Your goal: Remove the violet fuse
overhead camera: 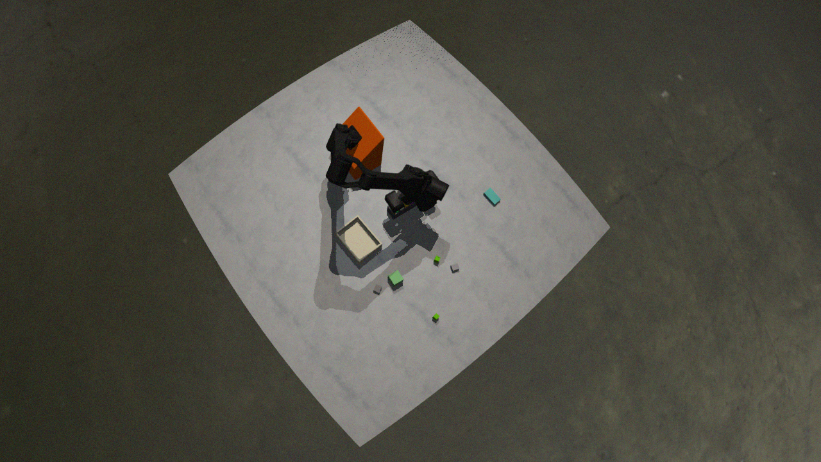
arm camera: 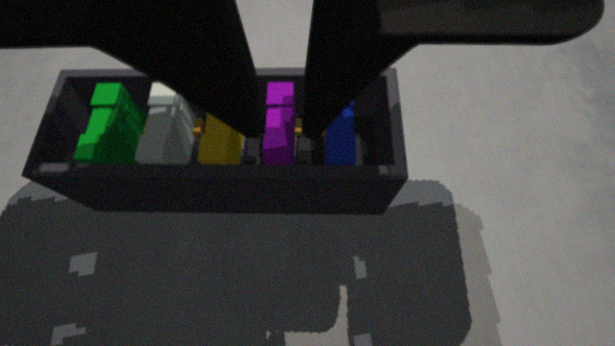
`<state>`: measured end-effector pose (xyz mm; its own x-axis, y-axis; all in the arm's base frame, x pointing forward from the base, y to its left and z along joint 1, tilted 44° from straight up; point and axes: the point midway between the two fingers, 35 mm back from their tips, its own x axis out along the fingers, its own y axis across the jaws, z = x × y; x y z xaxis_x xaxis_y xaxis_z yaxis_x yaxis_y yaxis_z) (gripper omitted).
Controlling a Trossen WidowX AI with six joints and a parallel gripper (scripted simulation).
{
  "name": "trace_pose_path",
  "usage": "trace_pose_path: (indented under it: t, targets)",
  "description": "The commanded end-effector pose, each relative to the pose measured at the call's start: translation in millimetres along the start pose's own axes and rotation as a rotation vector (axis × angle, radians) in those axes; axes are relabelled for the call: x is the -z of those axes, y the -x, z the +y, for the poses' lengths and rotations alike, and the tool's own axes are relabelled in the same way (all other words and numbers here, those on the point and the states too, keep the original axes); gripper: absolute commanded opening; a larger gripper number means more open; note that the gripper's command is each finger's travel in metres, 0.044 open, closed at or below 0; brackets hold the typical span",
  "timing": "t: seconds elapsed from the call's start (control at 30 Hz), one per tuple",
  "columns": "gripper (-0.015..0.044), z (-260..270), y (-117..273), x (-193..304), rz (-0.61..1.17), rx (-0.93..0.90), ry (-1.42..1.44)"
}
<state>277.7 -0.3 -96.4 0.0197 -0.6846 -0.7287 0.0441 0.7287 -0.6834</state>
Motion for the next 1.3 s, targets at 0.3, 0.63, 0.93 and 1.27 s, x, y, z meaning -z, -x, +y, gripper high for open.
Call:
trace_pose_path:
  t: [0.3,0.63,0.93,1.27]
  targets:
    - [0.0034,0,-1,0,0.001,0.000,0.000]
    - [0.0000,0,0,0,0.001,0.000,0.000]
    - [0.0000,0,4,0,0.001,0.000,0.000]
    - [0.0000,0,9,0,0.001,0.000,0.000]
